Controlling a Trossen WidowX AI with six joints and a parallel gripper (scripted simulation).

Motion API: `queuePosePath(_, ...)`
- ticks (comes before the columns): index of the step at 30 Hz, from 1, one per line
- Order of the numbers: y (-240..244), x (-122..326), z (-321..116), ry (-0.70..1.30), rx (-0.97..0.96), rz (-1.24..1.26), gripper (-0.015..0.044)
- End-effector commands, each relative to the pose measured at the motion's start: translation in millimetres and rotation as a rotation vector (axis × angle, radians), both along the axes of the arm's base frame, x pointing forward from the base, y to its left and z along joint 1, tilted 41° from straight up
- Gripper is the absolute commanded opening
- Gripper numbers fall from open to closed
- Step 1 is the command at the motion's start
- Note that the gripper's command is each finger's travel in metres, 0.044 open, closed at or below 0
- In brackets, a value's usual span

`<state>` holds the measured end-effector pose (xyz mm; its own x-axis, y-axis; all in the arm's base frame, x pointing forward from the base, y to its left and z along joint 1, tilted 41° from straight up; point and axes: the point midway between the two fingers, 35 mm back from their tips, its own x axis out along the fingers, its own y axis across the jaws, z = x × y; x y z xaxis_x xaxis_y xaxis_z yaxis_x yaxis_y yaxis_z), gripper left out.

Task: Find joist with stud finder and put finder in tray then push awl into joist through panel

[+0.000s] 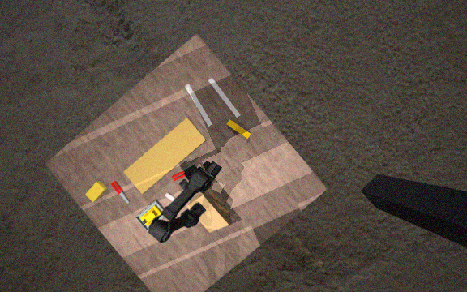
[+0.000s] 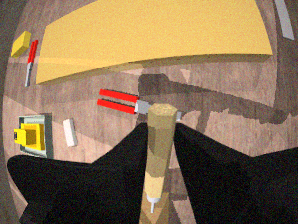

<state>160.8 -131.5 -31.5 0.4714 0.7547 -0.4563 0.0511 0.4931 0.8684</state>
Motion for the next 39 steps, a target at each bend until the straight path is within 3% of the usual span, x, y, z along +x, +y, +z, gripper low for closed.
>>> queuePosePath(1, -0.7, -9.0, 8.3, -0.098, 0.008, -0.076, 0.0000)
queuePosePath(30, -20.6, -56.5, 55.4, -0.589, -0.242, -0.638, 0.0000)
queuePosePath(39, -2.0, -42.1, 42.0, -0.449, -0.139, -0.392, 0.0000)
